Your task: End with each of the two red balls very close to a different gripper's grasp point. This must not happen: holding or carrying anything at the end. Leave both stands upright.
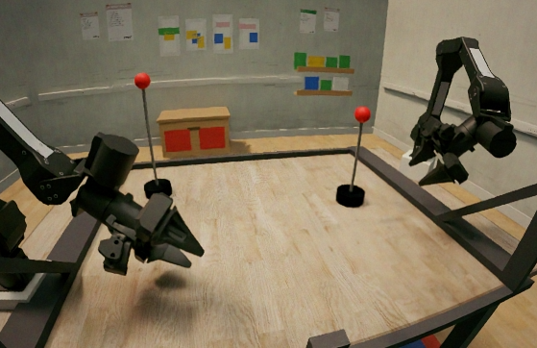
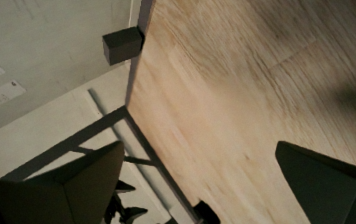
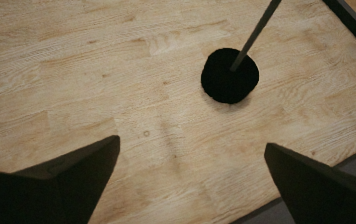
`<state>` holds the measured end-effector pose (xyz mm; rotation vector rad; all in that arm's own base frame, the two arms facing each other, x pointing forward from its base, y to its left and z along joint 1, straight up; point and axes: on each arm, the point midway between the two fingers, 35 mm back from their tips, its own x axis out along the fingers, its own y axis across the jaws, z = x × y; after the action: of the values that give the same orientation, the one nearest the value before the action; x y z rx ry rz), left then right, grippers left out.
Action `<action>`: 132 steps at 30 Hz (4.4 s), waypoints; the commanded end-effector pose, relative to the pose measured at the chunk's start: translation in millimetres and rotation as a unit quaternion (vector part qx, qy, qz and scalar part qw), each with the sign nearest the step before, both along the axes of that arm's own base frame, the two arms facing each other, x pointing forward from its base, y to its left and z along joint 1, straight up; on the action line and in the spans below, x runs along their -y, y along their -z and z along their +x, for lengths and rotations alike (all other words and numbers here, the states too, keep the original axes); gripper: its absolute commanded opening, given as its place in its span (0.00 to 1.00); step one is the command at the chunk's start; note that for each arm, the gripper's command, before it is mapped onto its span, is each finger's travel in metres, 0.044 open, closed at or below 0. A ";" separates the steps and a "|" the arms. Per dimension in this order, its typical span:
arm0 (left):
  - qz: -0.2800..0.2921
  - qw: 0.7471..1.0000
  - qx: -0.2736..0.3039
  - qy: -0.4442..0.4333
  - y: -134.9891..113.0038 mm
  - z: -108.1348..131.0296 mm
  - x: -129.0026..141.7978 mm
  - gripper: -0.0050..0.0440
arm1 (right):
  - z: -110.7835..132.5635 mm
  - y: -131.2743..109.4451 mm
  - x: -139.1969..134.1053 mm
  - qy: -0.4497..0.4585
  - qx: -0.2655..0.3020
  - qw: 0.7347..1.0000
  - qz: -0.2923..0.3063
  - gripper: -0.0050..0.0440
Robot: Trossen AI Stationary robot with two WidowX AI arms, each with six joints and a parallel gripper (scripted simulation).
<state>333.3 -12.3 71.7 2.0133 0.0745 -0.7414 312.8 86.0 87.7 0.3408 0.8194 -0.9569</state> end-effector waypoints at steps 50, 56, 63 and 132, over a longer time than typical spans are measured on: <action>-0.394 0.848 0.211 -0.284 -72.5 -88.5 -119.9 1.00 | -43.1 -133.1 109.8 -0.256 0.055 0.965 0.018 1.00; -0.447 0.789 0.277 -0.318 -103.9 -103.4 -141.7 1.00 | -50.3 -158.5 129.0 -0.306 0.061 0.950 0.011 1.00; -0.531 0.684 0.335 -0.371 -137.6 -120.7 -169.7 1.00 | -54.1 -171.3 143.2 -0.339 0.059 0.939 0.011 1.00; -0.706 0.274 0.433 -0.488 -230.3 -171.3 -273.9 1.00 | -45.3 -159.9 155.2 -0.358 0.052 0.932 0.017 1.00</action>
<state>158.8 255.9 291.5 0.0024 -0.0021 1.0140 263.1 -67.9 254.1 0.0988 0.7739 -0.2409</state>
